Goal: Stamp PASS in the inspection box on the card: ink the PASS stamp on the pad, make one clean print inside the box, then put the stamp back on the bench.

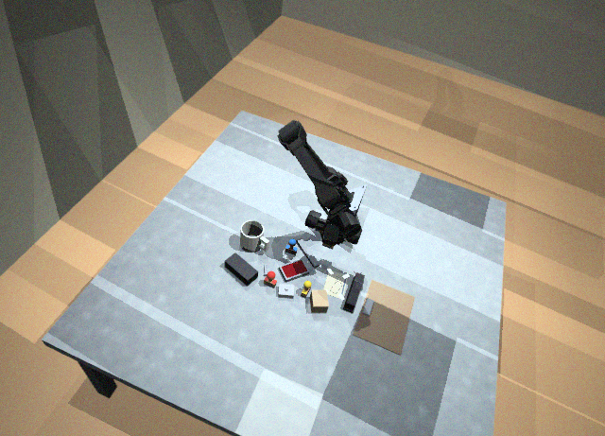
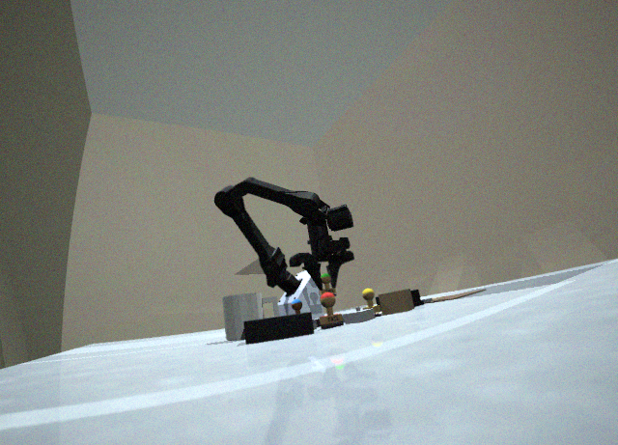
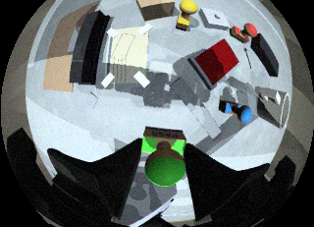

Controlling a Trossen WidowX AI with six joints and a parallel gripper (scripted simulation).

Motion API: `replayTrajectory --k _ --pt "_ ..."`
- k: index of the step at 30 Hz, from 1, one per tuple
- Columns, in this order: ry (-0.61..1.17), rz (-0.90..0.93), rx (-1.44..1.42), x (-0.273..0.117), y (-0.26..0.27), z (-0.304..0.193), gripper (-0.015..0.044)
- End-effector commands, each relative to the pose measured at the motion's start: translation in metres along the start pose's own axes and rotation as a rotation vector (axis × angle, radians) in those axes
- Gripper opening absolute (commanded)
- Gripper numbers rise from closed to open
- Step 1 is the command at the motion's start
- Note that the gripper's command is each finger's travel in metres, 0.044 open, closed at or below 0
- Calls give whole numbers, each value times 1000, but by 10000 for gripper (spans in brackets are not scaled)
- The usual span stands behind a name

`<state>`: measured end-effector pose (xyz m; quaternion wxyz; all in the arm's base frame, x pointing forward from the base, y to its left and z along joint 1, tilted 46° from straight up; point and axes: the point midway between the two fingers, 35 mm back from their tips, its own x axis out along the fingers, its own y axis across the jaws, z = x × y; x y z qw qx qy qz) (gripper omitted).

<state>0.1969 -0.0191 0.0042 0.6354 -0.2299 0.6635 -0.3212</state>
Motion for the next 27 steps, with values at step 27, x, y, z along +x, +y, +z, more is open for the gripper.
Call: replayTrajectory --k 27 --pt "-7 10 10 -11 -55 90 0"
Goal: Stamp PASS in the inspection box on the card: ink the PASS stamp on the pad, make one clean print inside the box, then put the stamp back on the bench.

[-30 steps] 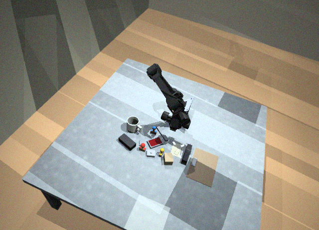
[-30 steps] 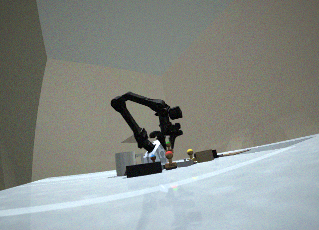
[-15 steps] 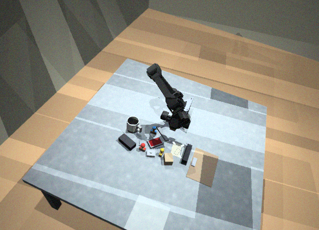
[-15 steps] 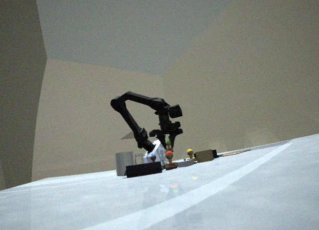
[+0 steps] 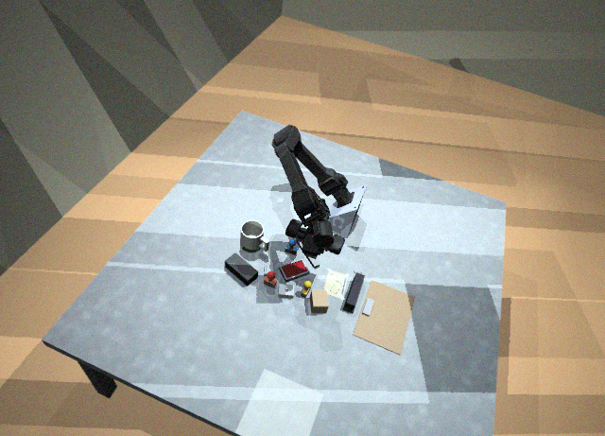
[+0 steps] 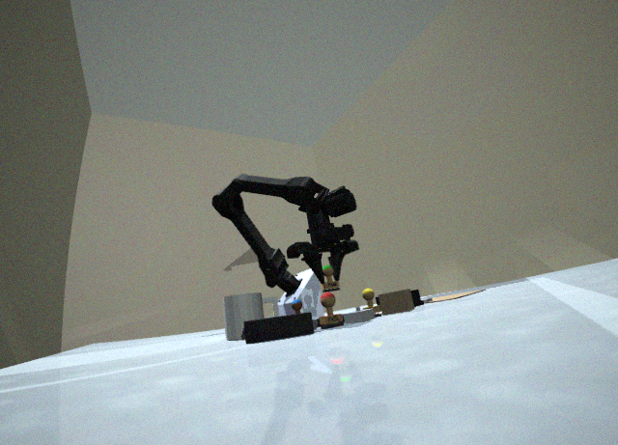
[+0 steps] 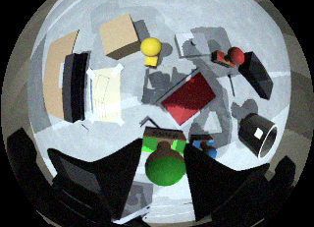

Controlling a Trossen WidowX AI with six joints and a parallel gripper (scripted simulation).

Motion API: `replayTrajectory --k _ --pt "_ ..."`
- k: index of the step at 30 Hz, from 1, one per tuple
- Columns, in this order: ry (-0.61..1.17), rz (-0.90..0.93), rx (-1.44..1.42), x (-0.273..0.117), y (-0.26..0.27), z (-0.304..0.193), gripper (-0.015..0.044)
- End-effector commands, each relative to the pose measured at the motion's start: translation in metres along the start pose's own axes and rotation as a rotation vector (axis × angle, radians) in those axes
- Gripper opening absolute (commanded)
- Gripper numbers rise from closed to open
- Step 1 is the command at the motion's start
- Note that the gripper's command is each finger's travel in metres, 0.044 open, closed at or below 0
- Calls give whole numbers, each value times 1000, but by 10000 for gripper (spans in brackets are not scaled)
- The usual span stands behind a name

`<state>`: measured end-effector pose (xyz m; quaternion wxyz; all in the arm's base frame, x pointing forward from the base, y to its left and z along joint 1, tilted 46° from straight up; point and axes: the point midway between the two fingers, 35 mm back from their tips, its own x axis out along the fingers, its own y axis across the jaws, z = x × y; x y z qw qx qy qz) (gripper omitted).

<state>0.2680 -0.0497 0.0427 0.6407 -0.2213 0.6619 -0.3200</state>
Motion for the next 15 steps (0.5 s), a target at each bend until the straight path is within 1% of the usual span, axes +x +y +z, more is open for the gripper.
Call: replayTrajectory --k 1,6,15 --pt "-3 -7 -2 0 -17 20 0" --pt "-2 -16 0 2 -38 37 0" --pt "-2 -17 1 4 -38 38 0"
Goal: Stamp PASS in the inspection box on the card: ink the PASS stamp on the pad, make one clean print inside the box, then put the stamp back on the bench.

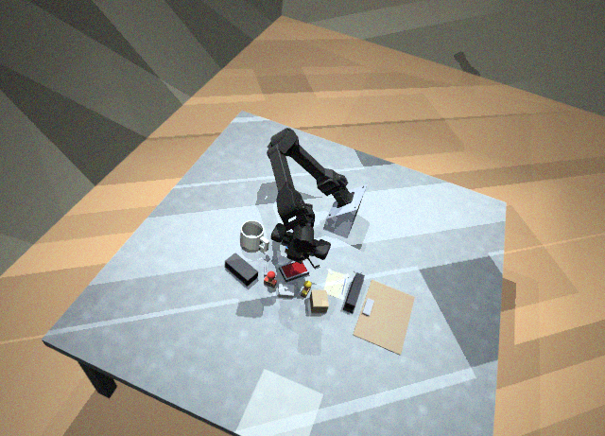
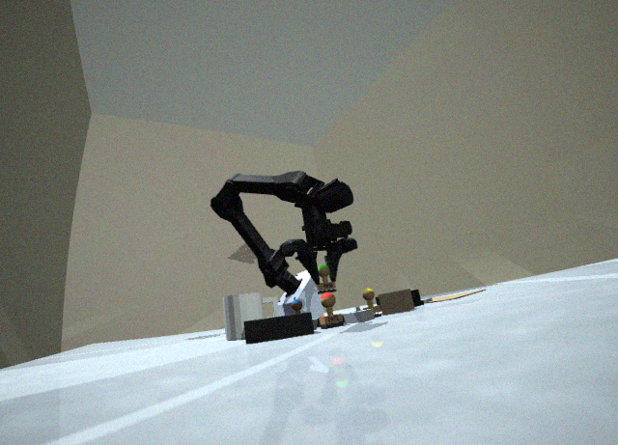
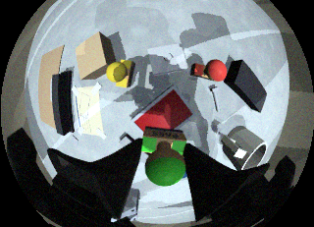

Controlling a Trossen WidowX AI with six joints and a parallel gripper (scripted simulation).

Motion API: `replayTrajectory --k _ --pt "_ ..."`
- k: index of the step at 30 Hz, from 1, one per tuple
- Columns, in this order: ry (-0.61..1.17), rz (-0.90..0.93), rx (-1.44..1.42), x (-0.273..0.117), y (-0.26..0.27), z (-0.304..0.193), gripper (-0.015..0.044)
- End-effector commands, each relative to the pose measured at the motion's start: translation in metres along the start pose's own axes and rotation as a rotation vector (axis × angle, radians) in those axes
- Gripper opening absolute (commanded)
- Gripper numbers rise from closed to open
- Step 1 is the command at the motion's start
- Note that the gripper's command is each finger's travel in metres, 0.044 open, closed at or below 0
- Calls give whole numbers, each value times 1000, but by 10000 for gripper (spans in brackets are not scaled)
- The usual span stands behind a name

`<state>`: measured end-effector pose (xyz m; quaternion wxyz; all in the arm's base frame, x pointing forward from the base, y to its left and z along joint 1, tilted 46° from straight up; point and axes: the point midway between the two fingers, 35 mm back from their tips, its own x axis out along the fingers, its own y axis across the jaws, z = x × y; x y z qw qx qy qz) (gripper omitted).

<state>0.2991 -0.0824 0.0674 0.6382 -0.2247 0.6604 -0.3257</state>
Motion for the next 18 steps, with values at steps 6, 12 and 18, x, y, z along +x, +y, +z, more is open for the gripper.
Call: replayTrajectory --k 6,12,18 --pt "-3 -2 -2 5 -2 2 0" --pt "-4 -2 -1 9 -2 3 0" --pt "-4 -1 0 13 -2 3 0"
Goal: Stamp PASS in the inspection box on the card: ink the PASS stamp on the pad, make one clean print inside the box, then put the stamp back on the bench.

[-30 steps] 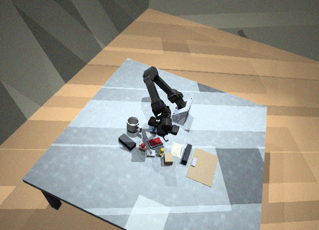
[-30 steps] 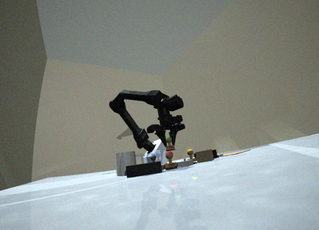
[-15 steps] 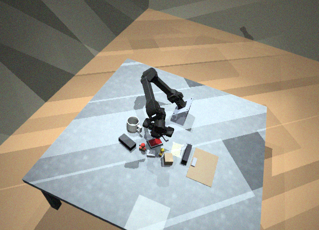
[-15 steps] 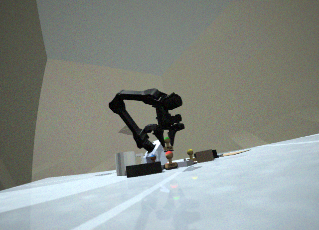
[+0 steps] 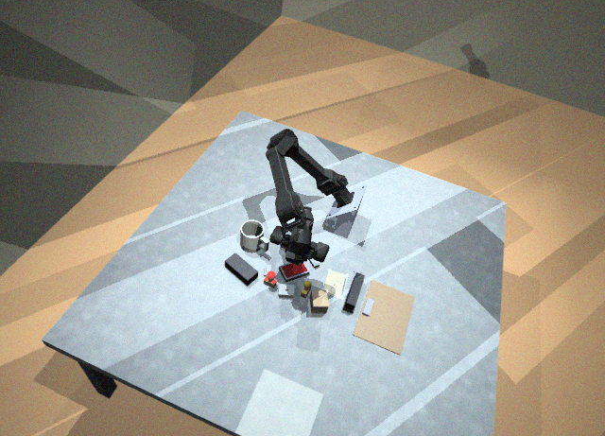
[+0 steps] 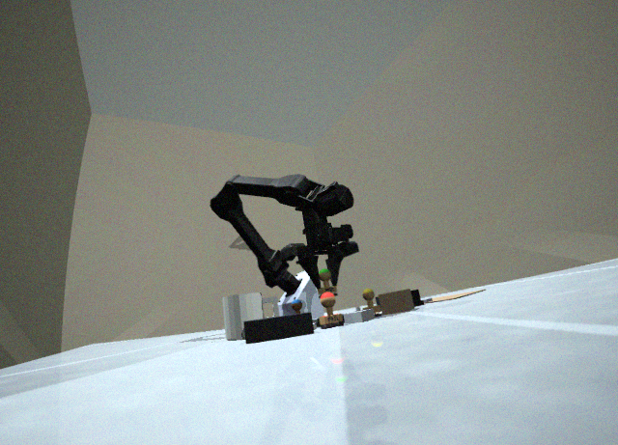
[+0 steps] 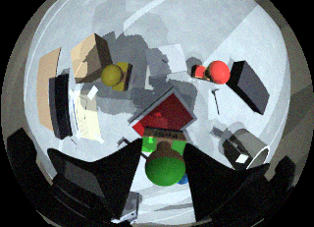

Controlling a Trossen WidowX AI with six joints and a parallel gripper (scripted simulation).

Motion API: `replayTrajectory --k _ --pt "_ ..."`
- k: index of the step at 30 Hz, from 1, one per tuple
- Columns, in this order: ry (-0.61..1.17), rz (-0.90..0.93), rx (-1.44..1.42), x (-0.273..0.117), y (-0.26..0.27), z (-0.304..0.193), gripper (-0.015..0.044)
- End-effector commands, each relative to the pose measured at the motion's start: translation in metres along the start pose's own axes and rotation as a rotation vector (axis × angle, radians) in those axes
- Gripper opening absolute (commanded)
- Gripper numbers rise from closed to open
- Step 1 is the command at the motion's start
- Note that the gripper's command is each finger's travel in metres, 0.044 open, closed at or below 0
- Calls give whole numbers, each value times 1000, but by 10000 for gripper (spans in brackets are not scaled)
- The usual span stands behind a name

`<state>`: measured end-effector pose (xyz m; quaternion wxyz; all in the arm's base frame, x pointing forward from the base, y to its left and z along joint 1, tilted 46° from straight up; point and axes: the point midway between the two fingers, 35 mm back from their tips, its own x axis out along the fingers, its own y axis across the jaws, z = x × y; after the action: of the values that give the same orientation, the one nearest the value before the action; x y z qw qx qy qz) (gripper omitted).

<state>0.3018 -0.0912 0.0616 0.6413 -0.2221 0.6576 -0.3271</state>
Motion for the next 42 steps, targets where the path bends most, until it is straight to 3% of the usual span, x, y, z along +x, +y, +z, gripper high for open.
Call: replayTrajectory --k 1,42 --pt "2 -4 -9 4 0 -1 0" --pt "1 -4 -5 30 -1 -1 0"
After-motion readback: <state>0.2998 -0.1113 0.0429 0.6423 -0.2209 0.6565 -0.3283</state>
